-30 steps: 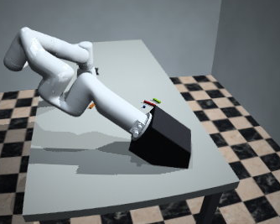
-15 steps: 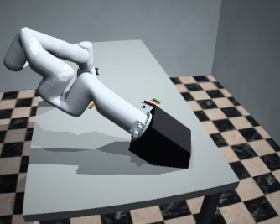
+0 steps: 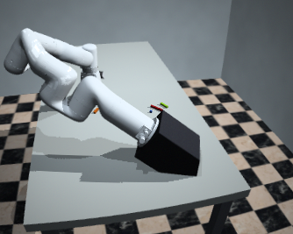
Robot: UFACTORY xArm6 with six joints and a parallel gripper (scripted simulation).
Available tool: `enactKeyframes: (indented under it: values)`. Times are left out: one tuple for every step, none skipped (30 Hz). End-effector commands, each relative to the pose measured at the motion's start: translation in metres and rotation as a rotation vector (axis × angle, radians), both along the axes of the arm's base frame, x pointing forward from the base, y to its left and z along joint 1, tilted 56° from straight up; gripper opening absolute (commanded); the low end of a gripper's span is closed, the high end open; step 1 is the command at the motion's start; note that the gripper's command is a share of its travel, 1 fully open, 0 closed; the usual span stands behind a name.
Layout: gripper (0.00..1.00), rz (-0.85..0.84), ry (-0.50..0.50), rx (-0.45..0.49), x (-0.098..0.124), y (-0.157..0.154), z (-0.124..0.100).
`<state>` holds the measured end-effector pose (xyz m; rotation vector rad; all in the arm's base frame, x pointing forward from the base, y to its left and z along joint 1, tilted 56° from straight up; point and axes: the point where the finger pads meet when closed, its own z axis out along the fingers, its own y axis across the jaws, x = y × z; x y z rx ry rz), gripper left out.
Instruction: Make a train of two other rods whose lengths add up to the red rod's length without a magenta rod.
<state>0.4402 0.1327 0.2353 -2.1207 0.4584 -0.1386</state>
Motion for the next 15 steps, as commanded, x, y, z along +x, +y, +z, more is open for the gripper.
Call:
enactKeyframes:
  values:
    - [0.24,-0.002,-0.002,0.000,0.0012,0.0007,-0.0001]
    - [0.24,-0.002,-0.002,0.000,0.0014,0.0014,-0.0005]
    - [0.24,-0.002,-0.002,0.000,0.0016,0.0020,-0.0010]
    - [0.24,-0.002,-0.002,0.000,0.0018,0.0027,-0.0015]
    - [0.24,-0.002,-0.002,0.000,0.0021,0.0034,-0.0020]
    - [0.24,-0.002,-0.002,0.000,0.0023,0.0040,-0.0025]
    - [0.24,-0.002,-0.002,0.000,0.0025,0.0047,-0.0029]
    - [0.24,-0.002,-0.002,0.000,0.0028,0.0054,-0.0034]
    - [0.24,-0.002,-0.002,0.000,0.0030,0.0060,-0.0038]
    - [0.24,-0.002,-0.002,0.000,0.0032,0.0066,-0.0043]
    - [0.24,-0.002,-0.002,0.000,0.0034,0.0071,-0.0046]
    - [0.24,-0.002,-0.002,0.000,0.0035,0.0075,-0.0050]
    - [0.24,-0.002,-0.002,0.000,0.0037,0.0079,-0.0052]
    - [0.24,-0.002,-0.002,0.000,0.0038,0.0083,-0.0055]
    - [0.24,-0.002,-0.002,0.000,0.0038,0.0083,-0.0055]
